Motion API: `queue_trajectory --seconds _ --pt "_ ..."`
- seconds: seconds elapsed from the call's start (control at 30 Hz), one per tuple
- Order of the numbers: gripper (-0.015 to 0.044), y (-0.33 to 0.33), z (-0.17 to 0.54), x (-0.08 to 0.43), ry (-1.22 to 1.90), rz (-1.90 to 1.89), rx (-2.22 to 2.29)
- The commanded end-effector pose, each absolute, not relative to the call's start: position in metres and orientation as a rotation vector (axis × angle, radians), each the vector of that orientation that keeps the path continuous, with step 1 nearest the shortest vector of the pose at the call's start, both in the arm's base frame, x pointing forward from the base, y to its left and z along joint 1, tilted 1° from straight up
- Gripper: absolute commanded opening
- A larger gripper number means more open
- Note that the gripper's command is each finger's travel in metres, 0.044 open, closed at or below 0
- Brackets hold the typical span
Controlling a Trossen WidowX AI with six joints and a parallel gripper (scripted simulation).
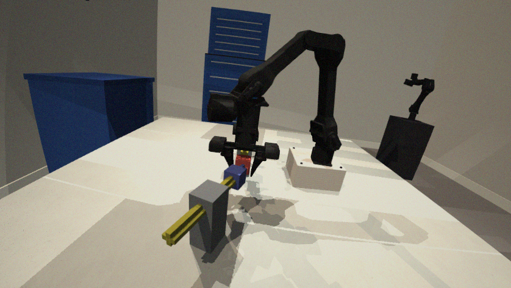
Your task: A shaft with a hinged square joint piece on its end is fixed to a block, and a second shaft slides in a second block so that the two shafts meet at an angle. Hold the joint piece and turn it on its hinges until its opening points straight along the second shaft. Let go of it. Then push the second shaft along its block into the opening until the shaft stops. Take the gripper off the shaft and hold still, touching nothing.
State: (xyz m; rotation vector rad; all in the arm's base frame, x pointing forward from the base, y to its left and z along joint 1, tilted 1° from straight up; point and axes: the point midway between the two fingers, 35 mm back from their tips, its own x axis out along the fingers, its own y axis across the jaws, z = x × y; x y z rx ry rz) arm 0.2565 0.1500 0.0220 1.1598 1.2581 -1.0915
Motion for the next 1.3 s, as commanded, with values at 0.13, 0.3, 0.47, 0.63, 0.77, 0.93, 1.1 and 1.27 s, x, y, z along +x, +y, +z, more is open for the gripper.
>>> queue_trajectory --seconds 0.13,0.3,0.47,0.63,0.77,0.93,1.1,1.27 --pt "0.0436 0.15 0.022 0.256 1.258 -1.093 1.16" --pt "0.044 0.15 0.022 0.256 1.258 -1.093 1.16" --pt "0.044 0.15 0.022 0.256 1.258 -1.093 1.16" --pt "0.044 0.152 0.035 0.255 1.179 -1.144 1.088" --pt "0.044 0.154 0.05 0.254 1.096 -1.175 1.021" --pt "0.044 0.154 0.051 0.254 1.092 -1.176 1.019" --pt "0.044 0.154 0.058 0.256 1.142 -1.116 0.96" --pt "0.044 0.155 0.073 0.258 1.233 -0.991 0.842"
